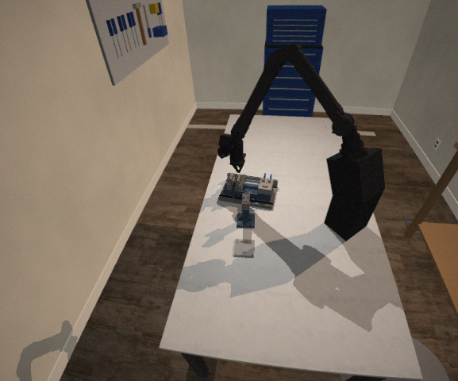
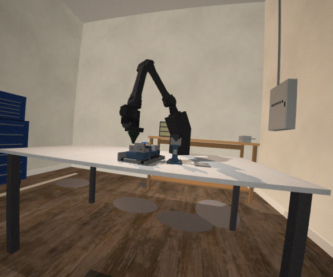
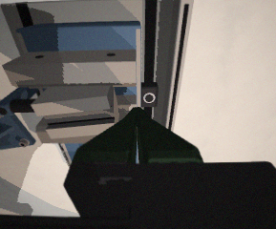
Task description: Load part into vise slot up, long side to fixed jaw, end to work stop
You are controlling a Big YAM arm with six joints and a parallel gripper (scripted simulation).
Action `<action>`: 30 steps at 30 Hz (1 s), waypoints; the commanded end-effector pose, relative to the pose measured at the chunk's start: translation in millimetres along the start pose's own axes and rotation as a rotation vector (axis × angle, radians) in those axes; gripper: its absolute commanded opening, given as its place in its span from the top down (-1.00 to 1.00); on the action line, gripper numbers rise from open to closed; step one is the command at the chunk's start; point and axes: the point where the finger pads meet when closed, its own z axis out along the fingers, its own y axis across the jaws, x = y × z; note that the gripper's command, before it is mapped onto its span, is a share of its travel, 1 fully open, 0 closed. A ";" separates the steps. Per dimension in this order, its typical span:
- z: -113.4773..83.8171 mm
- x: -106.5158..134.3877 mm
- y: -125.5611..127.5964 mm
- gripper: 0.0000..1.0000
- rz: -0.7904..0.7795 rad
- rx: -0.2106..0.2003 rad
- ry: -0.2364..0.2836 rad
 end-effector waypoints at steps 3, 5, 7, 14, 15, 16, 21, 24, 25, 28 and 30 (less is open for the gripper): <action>-8.4 -16.3 -19.5 1.00 -0.005 0.007 -0.024; -11.7 -18.5 -17.7 1.00 -0.011 0.005 -0.029; -13.0 -17.1 -15.3 1.00 -0.017 0.002 -0.028; -13.8 -18.2 -21.5 1.00 -0.010 0.007 -0.031; -13.9 -18.2 -21.5 1.00 -0.010 0.007 -0.031; -14.3 -18.4 -21.4 1.00 -0.011 0.007 -0.032; -17.6 -16.0 -19.0 1.00 -0.012 0.005 -0.030; -18.8 -9.0 -13.3 1.00 -0.016 0.000 -0.018; -18.8 -9.0 -13.3 1.00 -0.016 0.000 -0.018; -21.6 -7.8 -9.6 1.00 -0.017 -0.002 -0.016; -25.7 -8.7 -6.5 1.00 -0.018 -0.004 -0.017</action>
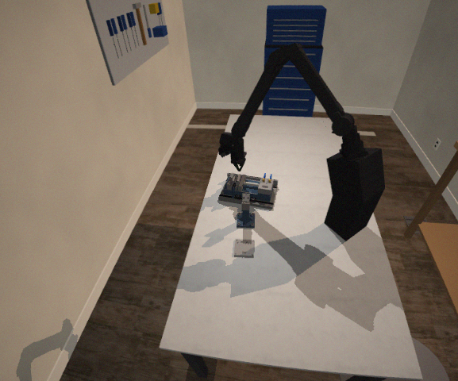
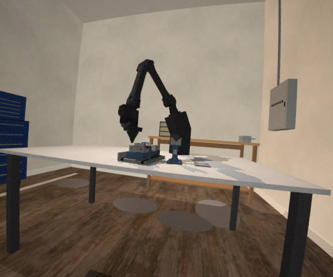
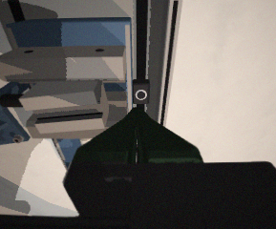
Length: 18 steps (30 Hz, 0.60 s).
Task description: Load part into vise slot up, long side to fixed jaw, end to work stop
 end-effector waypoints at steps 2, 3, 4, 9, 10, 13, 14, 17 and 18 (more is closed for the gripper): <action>-26.9 -10.7 3.6 1.00 0.000 -0.001 -0.025; -29.3 -11.2 3.2 1.00 0.001 0.000 -0.026; -31.4 -11.2 1.3 1.00 0.004 0.001 -0.026; -43.6 -9.6 1.9 1.00 0.003 0.002 -0.024; -46.4 -9.9 3.3 1.00 0.001 0.001 -0.025; -49.0 -9.9 3.2 1.00 0.001 0.001 -0.025; -52.8 -15.6 -4.8 1.00 0.013 0.007 -0.035; -57.8 -8.6 0.2 1.00 0.005 0.003 -0.023; -60.4 -9.2 2.7 1.00 0.002 0.001 -0.024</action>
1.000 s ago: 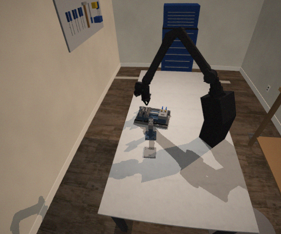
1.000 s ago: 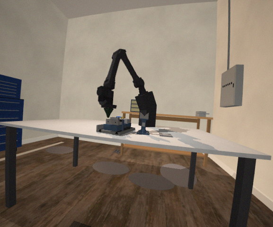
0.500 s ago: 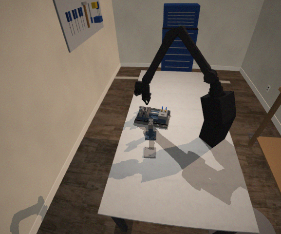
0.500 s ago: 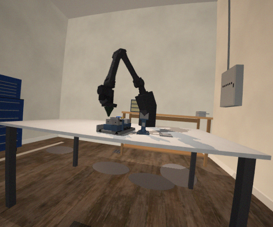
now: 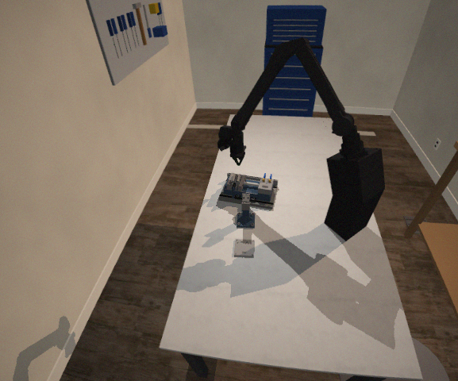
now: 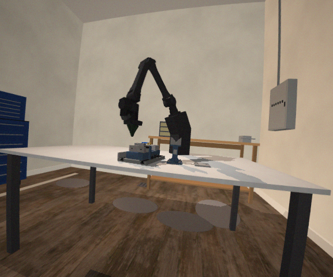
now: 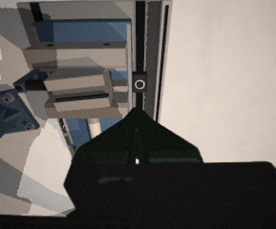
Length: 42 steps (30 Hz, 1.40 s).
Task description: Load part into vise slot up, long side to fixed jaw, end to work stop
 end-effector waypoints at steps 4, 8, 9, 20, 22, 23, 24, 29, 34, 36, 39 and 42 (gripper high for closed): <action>-29.2 -10.0 1.7 1.00 0.007 0.003 -0.023; -31.0 -4.6 -2.9 1.00 0.015 0.005 -0.013; -32.4 -6.5 -2.6 1.00 0.014 0.005 -0.017; -34.1 -7.5 -1.3 1.00 0.011 0.004 -0.019; -34.1 -7.5 -1.3 1.00 0.011 0.004 -0.019; -34.1 -7.5 -1.3 1.00 0.011 0.004 -0.019; -34.1 -7.5 -1.3 1.00 0.011 0.004 -0.019; -34.1 -7.4 -1.2 1.00 0.009 0.004 -0.018; -34.1 -8.6 6.7 1.00 -0.098 0.006 -0.032; -34.0 -8.4 10.2 1.00 -0.189 0.009 -0.039; -33.8 -5.7 15.8 1.00 -0.318 0.009 -0.039; -33.5 -3.1 20.8 1.00 -0.436 0.010 -0.039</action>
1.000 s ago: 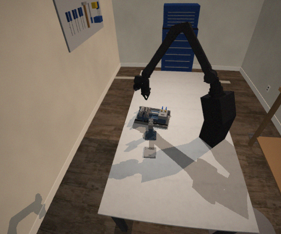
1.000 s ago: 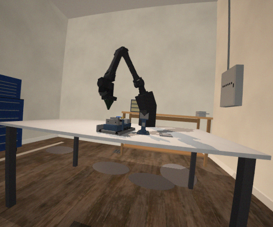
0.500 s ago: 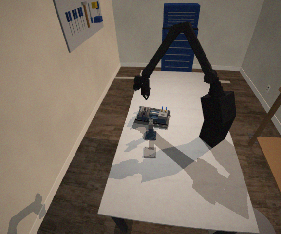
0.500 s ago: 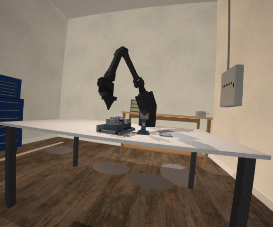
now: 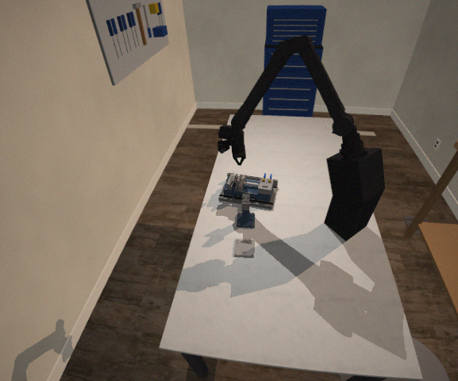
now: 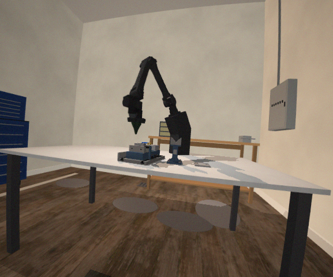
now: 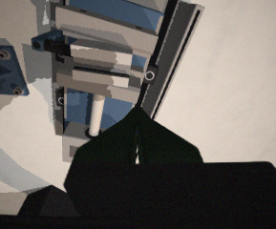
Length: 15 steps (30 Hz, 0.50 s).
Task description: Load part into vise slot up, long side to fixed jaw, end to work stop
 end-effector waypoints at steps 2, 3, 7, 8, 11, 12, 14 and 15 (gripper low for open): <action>-17.0 -12.8 -0.3 1.00 -0.206 0.024 -0.052; -17.0 -12.8 -0.3 1.00 -0.206 0.024 -0.052; -14.6 -6.4 -0.1 1.00 -0.372 0.032 -0.042; -15.4 -7.8 4.8 1.00 -0.414 0.030 -0.046; -16.5 -9.5 13.7 1.00 -0.514 0.029 -0.050; -16.4 -9.1 15.1 1.00 -0.548 0.030 -0.049; -16.3 -8.1 17.9 1.00 -0.616 0.033 -0.047; -16.3 -7.7 19.4 1.00 -0.651 0.034 -0.046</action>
